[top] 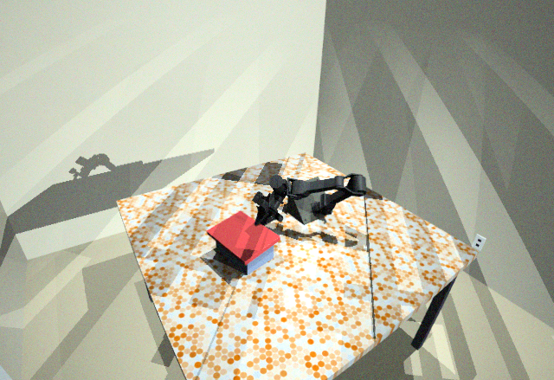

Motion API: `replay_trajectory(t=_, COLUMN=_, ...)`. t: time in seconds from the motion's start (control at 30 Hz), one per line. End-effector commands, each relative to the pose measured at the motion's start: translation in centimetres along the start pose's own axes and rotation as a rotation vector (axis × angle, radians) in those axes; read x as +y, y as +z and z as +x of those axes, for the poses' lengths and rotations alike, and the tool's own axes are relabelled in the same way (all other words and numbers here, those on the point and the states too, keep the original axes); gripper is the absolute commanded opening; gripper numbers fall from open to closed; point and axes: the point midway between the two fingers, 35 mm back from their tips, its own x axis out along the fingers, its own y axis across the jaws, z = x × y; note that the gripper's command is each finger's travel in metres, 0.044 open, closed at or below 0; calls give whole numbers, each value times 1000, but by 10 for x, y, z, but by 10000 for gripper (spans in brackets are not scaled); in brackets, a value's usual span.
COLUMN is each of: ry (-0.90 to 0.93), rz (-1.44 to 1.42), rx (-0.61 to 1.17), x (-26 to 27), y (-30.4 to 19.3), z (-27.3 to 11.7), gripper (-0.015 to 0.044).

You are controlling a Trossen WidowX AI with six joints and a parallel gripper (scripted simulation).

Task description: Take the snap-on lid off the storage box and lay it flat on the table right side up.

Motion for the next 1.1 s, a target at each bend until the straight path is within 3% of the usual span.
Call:
replay_trajectory(t=0.0, ry=5, rz=-2, rx=-1, x=6, y=0, z=-4, gripper=0)
replay_trajectory(t=1.07, ry=4, rz=-2, rx=-2, x=45, y=0, z=-22, gripper=0)
